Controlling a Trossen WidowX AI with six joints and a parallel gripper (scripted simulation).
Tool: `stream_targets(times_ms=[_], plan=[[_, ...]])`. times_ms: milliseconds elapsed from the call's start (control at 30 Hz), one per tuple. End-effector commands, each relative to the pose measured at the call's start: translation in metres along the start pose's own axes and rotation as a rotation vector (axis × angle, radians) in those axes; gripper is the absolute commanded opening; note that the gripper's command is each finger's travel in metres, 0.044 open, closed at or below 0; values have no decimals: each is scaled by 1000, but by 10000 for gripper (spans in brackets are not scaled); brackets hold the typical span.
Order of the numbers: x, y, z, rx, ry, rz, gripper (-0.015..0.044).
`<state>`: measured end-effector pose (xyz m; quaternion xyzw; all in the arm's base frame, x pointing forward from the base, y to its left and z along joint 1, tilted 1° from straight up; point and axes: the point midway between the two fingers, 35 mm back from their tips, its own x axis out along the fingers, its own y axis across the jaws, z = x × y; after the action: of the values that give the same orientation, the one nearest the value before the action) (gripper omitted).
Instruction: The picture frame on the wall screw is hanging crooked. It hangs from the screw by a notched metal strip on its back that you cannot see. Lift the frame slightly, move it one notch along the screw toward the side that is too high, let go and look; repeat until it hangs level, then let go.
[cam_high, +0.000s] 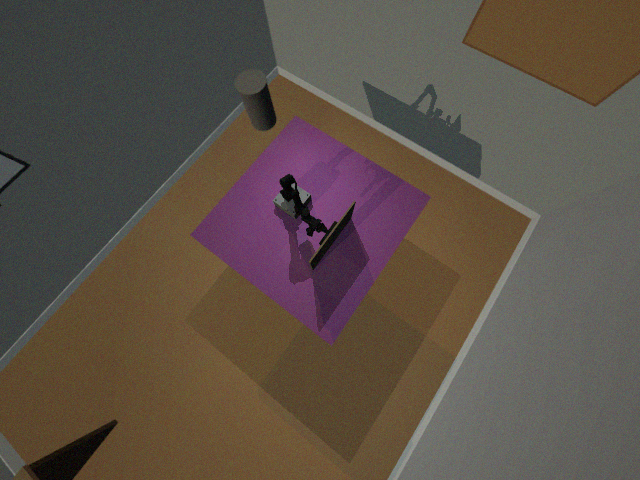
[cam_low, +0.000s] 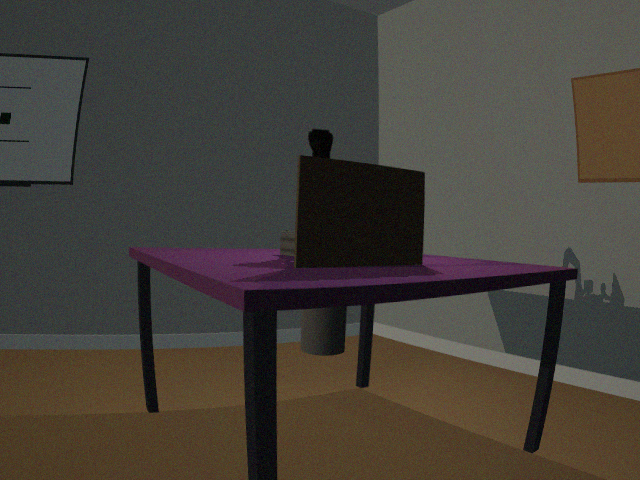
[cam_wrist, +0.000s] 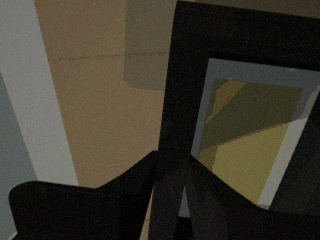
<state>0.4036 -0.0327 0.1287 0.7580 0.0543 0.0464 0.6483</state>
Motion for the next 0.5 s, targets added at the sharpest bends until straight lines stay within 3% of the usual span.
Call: stream_targets(times_ms=[0,467], plan=[[1,1,1,2,-2,3,0],[0,3,0,2,-2,3,0]])
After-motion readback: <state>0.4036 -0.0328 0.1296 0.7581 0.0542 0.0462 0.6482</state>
